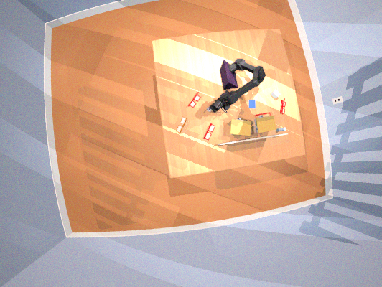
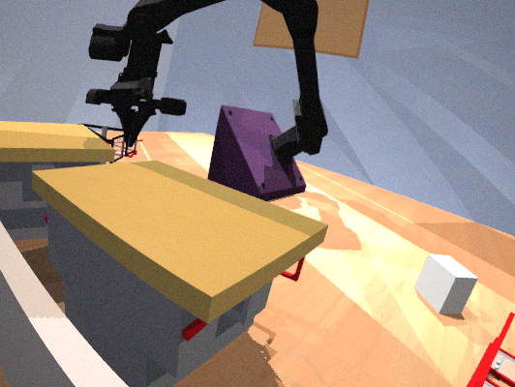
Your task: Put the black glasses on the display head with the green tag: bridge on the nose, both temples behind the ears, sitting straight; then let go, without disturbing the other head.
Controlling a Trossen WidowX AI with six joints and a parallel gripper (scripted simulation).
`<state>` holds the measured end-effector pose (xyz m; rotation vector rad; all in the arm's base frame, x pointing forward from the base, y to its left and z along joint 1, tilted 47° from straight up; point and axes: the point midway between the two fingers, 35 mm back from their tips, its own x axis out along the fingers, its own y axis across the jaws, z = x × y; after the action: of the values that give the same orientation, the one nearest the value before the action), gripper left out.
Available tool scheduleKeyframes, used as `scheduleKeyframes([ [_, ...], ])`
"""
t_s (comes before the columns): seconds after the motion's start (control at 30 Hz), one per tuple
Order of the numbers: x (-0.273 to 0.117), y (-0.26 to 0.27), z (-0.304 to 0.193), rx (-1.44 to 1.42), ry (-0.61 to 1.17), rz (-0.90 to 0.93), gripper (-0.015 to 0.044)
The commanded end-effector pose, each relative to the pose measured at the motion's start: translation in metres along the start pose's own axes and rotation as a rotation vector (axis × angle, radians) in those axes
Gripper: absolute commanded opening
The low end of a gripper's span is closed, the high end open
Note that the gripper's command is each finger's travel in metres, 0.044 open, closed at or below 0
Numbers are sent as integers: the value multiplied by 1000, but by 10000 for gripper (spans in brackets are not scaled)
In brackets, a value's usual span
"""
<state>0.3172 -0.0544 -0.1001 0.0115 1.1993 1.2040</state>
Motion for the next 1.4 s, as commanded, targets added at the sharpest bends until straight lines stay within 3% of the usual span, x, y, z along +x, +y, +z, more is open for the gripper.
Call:
scheduleKeyframes([
  [0.0,-3,0,5,-2,-9,-5,0],
  [1.03,-4,0,-5,-2,-8,-6,0],
  [1.37,-53,0,-8,-1,-6,-8,0],
])
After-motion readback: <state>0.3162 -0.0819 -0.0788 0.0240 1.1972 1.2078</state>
